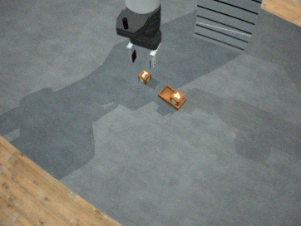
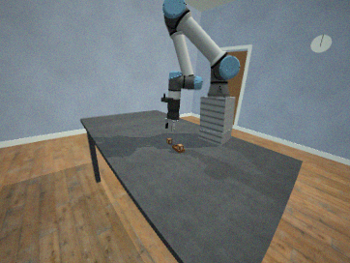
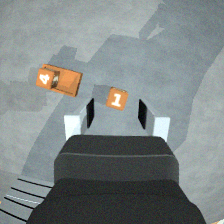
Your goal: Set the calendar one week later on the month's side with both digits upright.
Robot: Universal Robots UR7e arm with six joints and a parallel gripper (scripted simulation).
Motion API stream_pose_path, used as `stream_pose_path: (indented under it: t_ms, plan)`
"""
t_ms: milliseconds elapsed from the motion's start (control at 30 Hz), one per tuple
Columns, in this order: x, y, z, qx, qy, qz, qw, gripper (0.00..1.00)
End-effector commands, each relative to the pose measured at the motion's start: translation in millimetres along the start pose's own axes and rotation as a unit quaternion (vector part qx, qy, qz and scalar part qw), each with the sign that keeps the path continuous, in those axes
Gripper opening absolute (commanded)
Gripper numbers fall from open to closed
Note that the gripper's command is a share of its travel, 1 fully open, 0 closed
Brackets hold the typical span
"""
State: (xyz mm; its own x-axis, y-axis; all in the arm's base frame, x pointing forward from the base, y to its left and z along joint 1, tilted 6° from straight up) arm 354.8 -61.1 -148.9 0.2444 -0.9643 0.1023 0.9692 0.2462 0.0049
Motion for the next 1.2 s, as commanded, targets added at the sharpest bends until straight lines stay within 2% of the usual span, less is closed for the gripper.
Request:
stream_pose_path:
  t_ms: [0,133,267,367,533,833,900,1033,1167]
  plan:
    - [-0.7,1.5,-0.7,0.0,0.0,0.07,0.998,1.0]
    - [-1.7,2.4,-1.8,0.0,-0.001,0.151,0.989,1.0]
    - [-2.4,2.6,-3.0,0.0,-0.001,0.236,0.972,1.0]
    - [-2.4,2.6,-3.0,0.0,-0.001,0.236,0.972,1.0]
    - [-2.8,2.0,-4.4,0.0,-0.001,0.341,0.94,1.0]
    - [-1.5,-0.6,-6.5,0.0,-0.001,0.495,0.869,1.0]
    - [-1.5,-0.6,-6.5,0.0,-0.001,0.495,0.869,1.0]
    - [-0.6,-1.8,-7.1,0.0,-0.001,0.541,0.841,1.0]
    - [0.2,-2.7,-7.6,0.0,-0.001,0.573,0.819,1.0]
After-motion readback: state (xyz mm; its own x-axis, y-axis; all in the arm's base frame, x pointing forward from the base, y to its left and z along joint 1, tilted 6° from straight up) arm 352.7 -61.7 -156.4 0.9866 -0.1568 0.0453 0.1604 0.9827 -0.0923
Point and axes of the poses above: the point where the finger pads meet when closed, its own z axis back along the fingers, its own x axis across the jaws, y = z × x, the point moved 3 cm from there along z, back along the fingers, and after that the axes turned 4 degrees about -z, right-handed, at the moved point
